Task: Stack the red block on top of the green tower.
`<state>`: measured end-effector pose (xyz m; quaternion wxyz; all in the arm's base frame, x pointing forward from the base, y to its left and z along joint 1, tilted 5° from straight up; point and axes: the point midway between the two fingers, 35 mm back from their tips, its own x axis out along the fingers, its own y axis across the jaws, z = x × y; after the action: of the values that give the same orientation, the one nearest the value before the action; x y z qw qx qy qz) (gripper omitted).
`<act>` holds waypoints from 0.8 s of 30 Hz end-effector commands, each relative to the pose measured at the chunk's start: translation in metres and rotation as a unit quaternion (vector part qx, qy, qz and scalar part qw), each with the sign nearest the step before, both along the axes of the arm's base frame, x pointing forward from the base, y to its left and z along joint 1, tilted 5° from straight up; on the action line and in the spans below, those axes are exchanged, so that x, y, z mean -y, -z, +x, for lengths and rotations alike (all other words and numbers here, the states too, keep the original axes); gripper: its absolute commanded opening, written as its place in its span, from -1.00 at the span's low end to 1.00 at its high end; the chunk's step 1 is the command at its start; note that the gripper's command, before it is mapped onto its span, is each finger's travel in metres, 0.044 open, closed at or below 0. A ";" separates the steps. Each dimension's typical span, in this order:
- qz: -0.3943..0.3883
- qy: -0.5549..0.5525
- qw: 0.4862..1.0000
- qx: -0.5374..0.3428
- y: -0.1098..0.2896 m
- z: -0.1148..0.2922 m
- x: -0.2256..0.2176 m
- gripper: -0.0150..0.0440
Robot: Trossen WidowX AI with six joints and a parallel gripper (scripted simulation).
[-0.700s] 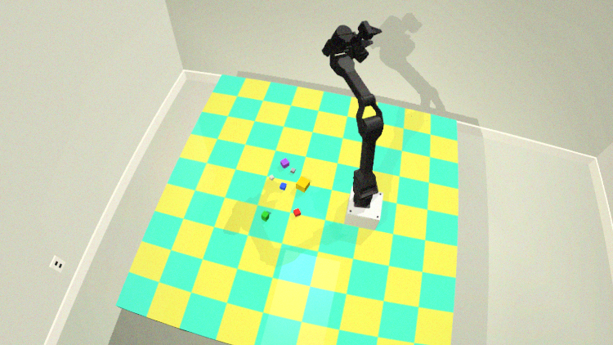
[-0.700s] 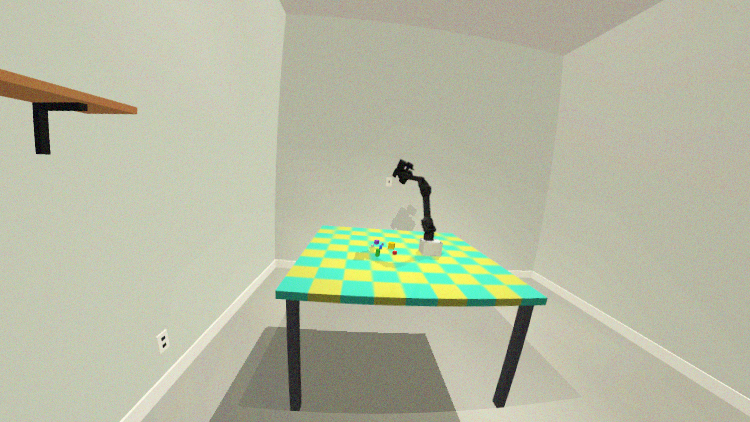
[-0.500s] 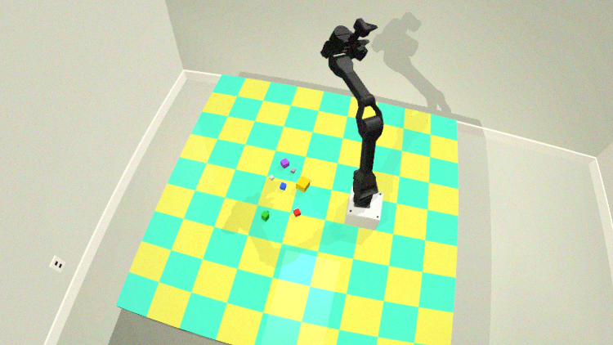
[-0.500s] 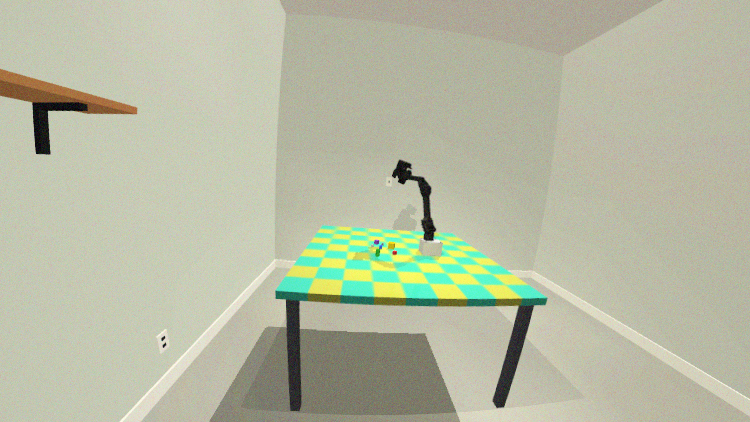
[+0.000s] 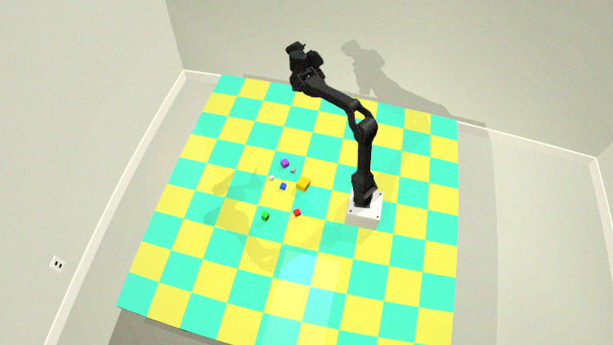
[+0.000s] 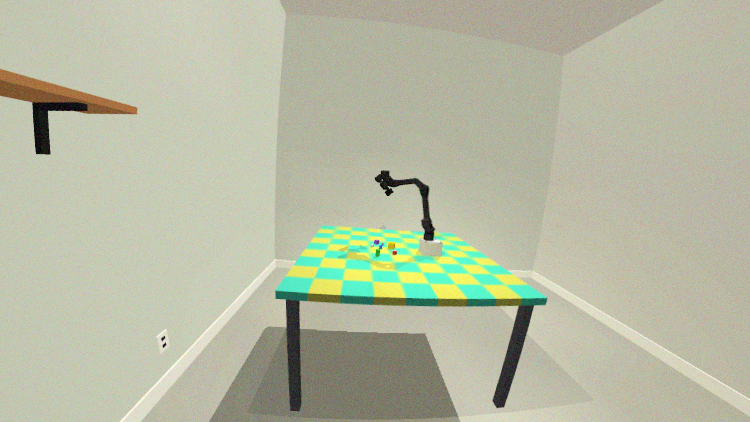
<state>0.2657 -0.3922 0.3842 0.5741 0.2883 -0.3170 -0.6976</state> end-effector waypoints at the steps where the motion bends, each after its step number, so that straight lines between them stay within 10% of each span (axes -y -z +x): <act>1: 0.064 -0.113 0.982 -0.137 0.047 0.051 -0.033 1.00; 12: 0.153 -0.390 0.787 -0.454 0.176 0.129 -0.162 1.00; 24: 0.144 -0.605 0.391 -0.679 0.303 0.093 -0.327 1.00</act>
<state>0.3829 -0.1063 0.1110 0.8398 -0.0317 0.4725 -0.2653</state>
